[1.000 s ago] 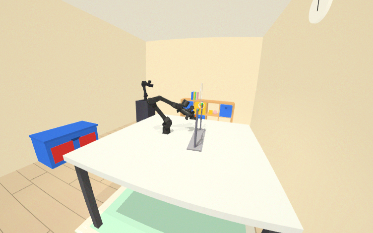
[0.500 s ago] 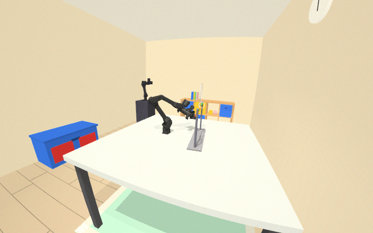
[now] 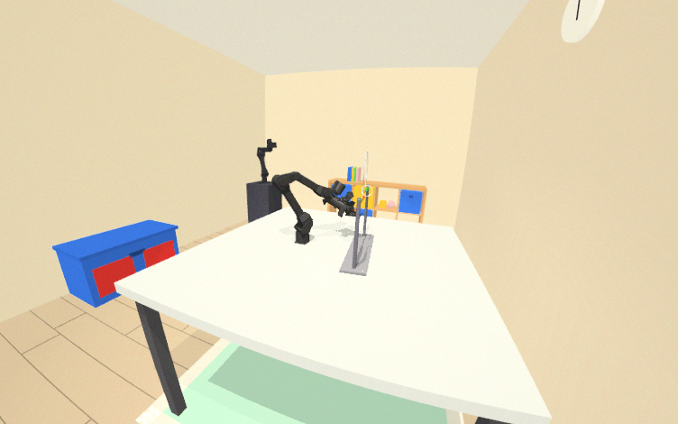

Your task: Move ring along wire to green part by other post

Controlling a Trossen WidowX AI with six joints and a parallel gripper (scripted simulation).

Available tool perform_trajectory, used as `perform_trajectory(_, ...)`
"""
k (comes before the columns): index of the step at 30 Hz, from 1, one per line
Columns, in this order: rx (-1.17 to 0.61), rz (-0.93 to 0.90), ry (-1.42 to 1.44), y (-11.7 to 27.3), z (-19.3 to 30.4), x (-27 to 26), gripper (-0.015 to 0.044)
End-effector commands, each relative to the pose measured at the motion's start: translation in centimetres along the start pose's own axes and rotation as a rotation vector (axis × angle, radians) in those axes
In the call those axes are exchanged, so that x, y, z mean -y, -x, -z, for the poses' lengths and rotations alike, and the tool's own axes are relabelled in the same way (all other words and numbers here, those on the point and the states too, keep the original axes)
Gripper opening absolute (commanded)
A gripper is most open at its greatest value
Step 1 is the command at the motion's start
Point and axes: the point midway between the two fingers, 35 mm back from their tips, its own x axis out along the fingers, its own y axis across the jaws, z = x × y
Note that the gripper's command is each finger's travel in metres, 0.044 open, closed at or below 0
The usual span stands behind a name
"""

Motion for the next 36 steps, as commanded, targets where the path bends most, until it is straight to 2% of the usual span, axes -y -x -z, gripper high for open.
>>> perform_trajectory(1, 0.002, 0.006, -0.004, -0.24, 0.55, 0.04, -0.015)
perform_trajectory(30, 0.002, 0.006, -0.004, -0.6, 1.38, 0.01, -0.015)
perform_trajectory(36, 0.0, 0.002, 0.001, -0.59, 1.35, -0.04, 0.0007)
